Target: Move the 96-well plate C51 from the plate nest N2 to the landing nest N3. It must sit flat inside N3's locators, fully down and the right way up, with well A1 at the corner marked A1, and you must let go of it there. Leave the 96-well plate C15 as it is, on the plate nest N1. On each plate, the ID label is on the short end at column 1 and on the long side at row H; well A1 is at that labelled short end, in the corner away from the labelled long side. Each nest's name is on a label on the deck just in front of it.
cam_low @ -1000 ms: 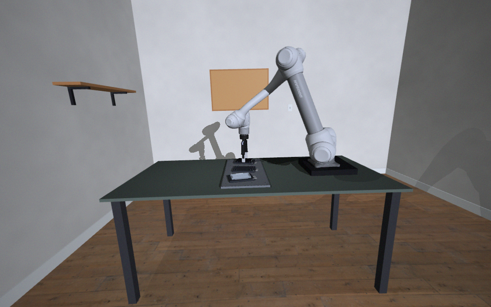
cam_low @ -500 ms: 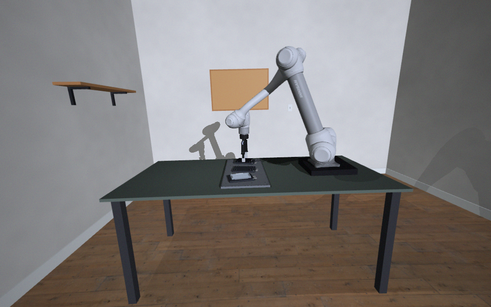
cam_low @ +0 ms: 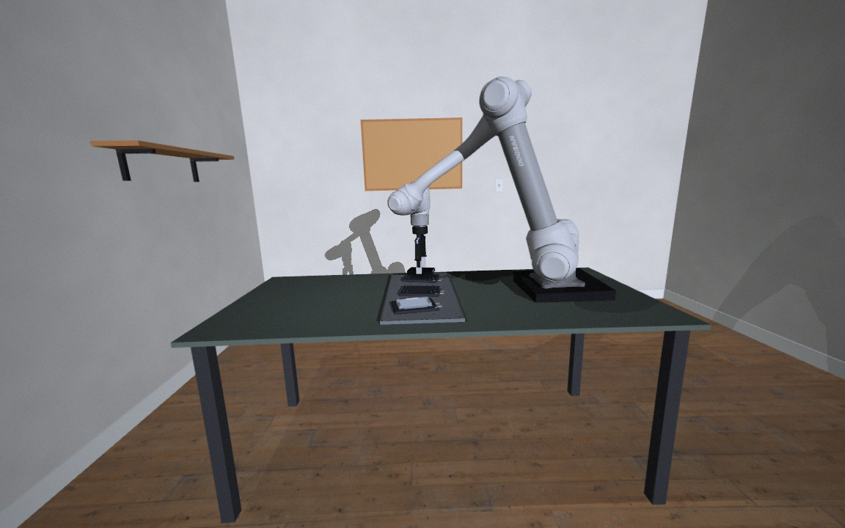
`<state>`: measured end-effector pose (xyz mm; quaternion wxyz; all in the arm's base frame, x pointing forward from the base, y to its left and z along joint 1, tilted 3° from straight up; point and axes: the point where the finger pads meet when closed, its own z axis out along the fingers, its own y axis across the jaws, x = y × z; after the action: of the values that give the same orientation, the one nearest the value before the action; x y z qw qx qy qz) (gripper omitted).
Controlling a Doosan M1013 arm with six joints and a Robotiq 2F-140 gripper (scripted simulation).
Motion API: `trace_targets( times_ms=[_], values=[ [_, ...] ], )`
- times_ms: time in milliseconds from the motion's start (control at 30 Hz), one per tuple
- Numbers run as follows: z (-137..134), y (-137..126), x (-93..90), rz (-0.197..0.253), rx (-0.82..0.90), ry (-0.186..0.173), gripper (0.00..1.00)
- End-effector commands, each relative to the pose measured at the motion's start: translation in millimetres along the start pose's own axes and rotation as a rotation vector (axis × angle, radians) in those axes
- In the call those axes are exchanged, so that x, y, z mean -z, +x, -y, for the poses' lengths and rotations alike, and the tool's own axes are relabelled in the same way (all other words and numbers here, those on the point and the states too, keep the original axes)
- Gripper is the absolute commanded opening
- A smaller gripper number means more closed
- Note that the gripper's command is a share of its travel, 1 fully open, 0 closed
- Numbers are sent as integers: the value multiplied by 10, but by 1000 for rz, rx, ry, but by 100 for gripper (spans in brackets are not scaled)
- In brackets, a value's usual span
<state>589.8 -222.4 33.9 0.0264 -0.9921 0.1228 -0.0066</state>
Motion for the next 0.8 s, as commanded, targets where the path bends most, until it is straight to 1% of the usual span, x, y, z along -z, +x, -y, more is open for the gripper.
trace_targets(
  times_ms=[0,300,767],
  values=[
    [0,0,58,0,0,0,0],
    [0,0,204,0,0,0,0],
    [0,0,221,0,0,0,0]
  ],
)
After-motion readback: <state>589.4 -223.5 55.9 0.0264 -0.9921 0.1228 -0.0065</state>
